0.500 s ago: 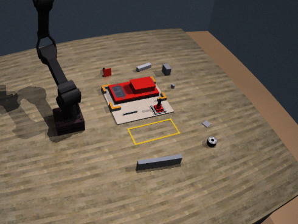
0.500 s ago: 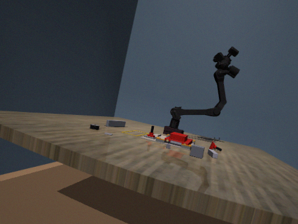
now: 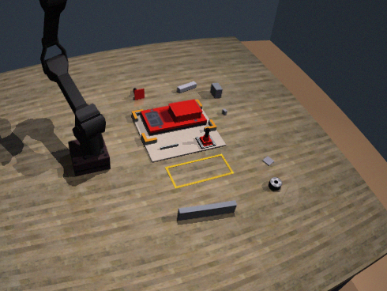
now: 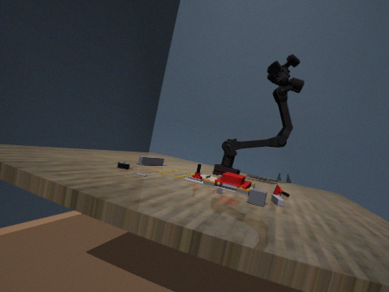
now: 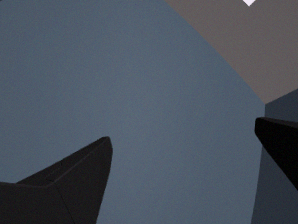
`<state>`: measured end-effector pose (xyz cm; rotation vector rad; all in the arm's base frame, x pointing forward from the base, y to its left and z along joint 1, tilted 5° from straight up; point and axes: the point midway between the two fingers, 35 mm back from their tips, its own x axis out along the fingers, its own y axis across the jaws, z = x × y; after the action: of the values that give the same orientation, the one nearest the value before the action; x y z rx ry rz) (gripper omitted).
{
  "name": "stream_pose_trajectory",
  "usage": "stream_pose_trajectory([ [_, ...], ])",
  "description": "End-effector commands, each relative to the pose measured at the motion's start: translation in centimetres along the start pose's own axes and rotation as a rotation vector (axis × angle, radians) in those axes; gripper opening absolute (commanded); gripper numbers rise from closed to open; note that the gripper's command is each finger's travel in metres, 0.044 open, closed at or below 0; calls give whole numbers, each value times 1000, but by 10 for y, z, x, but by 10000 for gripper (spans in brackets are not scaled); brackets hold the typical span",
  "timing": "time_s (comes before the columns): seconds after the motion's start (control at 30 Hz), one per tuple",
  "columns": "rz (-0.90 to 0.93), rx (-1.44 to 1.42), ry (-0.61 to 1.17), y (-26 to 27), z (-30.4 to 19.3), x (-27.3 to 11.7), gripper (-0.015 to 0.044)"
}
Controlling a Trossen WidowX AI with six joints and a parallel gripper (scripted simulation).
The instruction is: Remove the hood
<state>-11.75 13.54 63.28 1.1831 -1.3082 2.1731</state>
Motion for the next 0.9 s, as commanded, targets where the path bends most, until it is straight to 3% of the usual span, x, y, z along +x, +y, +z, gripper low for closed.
stream_pose_trajectory([
  [0.0,21,60,-105,12,37,8,440],
  [0.27,52,233,-326,28,107,13,440],
  [0.5,78,314,-429,33,140,11,440],
  [0.87,257,543,-746,52,250,-21,440],
])
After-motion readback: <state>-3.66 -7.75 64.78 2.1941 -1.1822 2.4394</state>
